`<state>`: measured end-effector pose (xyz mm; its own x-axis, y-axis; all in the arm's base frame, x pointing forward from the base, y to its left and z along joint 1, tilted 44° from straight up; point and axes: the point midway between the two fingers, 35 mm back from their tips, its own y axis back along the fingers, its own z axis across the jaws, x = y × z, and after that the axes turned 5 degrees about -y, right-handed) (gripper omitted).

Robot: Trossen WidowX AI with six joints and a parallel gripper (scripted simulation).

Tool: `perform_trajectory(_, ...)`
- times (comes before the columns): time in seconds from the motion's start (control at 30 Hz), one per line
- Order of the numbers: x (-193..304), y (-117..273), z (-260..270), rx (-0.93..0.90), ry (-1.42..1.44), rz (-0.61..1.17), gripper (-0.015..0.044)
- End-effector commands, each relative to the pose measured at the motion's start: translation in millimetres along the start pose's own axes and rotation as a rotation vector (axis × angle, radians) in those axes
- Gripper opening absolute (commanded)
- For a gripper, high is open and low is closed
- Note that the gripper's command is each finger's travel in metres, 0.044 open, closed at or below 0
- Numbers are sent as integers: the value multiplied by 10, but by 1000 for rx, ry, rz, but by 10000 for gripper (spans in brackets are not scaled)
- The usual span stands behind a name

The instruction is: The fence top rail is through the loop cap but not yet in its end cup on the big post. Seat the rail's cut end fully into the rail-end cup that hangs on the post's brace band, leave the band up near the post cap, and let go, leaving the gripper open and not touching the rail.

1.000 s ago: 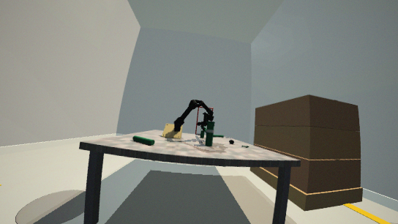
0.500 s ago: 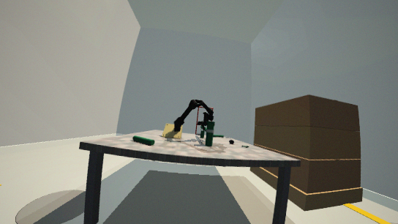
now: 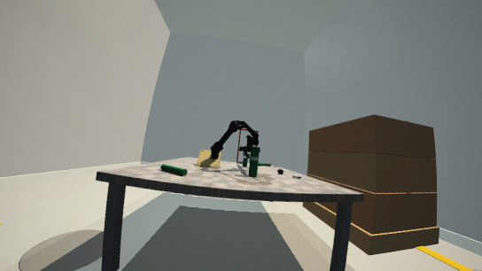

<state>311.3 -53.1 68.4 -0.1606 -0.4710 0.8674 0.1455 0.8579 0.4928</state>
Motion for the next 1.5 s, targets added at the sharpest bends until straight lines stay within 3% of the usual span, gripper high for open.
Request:
perform_trajectory(0.0,34,30,-43,8,-2,1,0)
perform_trajectory(1.47,198,-53,-35,-10,6,-1,0)
